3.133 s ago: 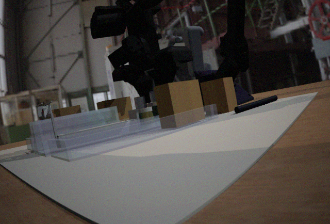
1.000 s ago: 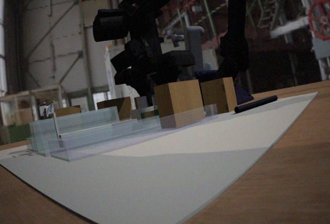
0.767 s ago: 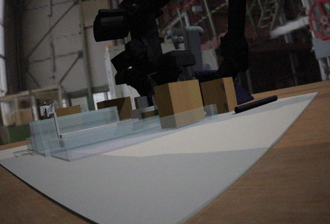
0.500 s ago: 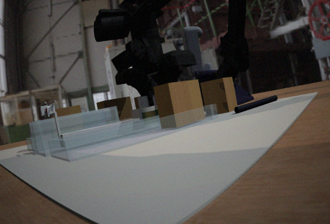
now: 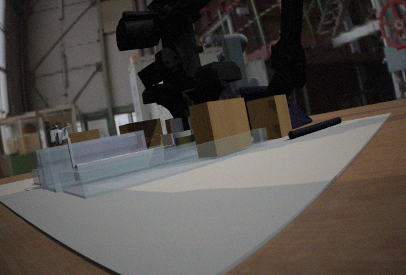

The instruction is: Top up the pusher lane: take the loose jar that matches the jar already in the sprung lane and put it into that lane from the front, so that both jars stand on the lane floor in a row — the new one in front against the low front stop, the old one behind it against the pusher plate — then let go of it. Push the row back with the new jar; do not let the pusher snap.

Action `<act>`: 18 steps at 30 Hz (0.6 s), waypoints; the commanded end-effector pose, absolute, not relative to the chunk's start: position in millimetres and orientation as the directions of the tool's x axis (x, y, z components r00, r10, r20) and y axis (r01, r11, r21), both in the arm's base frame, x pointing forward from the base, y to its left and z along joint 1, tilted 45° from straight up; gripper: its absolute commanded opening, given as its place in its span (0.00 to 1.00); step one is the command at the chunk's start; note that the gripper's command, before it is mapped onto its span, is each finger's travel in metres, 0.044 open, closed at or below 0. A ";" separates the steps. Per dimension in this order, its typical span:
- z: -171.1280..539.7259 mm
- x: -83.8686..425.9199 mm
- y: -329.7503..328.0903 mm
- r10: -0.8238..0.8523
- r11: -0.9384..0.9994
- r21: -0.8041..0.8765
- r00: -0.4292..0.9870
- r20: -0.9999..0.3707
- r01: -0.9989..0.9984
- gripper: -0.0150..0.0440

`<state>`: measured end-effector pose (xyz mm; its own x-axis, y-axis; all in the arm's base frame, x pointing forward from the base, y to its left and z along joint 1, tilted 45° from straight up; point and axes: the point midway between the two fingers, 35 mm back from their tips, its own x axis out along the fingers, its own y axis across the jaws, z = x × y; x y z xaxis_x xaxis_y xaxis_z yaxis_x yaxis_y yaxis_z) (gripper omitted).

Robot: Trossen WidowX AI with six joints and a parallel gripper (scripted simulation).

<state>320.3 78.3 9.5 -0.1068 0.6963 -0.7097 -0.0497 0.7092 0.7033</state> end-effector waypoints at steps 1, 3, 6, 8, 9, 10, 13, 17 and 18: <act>9.6 319.5 78.2 0.697 0.708 0.704 -0.106 -0.709 -0.055 0.25; 9.5 320.3 78.2 0.697 0.708 0.704 -0.106 -0.709 -0.055 0.30; 9.5 320.3 78.2 0.697 0.708 0.704 -0.106 -0.709 -0.055 0.43; 9.5 320.3 78.2 0.697 0.708 0.704 -0.106 -0.709 -0.055 0.52; 9.5 320.3 78.2 0.697 0.708 0.704 -0.106 -0.709 -0.055 0.57; 9.5 320.3 78.2 0.697 0.708 0.704 -0.106 -0.709 -0.055 0.61; 9.5 320.3 78.2 0.697 0.708 0.704 -0.106 -0.709 -0.055 0.73; 11.3 320.6 76.4 0.697 0.708 0.704 -0.106 -0.710 -0.055 0.73; 12.8 320.9 74.9 0.697 0.708 0.704 -0.106 -0.710 -0.055 0.73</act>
